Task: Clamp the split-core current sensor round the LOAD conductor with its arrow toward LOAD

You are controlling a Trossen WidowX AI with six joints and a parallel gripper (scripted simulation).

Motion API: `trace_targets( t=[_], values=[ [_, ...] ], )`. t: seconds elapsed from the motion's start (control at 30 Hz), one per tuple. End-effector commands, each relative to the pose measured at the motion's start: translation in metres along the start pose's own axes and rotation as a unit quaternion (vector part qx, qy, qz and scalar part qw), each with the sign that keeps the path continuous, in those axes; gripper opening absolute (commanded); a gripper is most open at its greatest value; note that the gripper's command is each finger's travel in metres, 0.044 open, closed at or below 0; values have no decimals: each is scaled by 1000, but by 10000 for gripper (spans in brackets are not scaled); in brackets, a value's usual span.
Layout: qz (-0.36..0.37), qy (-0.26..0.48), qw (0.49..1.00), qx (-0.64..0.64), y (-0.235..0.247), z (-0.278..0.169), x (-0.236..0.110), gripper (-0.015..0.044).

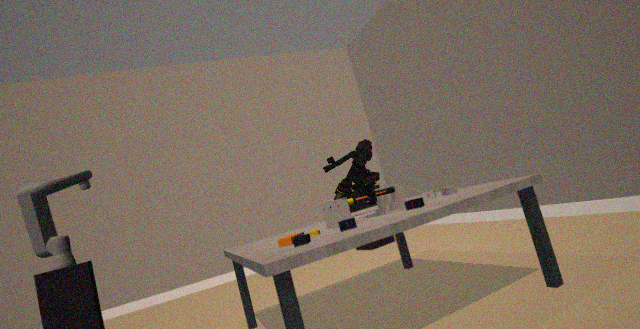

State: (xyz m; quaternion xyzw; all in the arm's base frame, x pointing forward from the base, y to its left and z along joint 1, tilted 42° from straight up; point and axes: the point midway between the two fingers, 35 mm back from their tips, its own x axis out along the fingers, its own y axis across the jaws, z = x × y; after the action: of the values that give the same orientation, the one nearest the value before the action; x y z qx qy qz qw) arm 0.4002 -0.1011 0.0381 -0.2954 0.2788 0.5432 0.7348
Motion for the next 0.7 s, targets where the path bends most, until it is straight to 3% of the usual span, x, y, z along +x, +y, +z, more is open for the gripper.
trace_targets(
  t=[0.0,0.17,0.67],
  values=[
    [17,5,1000,-5,-3,0,-1,0],
    [73,10,997,-6,-4,1,-1,0],
    [74,8,997,-4,-3,1,7,0]
  ],
)
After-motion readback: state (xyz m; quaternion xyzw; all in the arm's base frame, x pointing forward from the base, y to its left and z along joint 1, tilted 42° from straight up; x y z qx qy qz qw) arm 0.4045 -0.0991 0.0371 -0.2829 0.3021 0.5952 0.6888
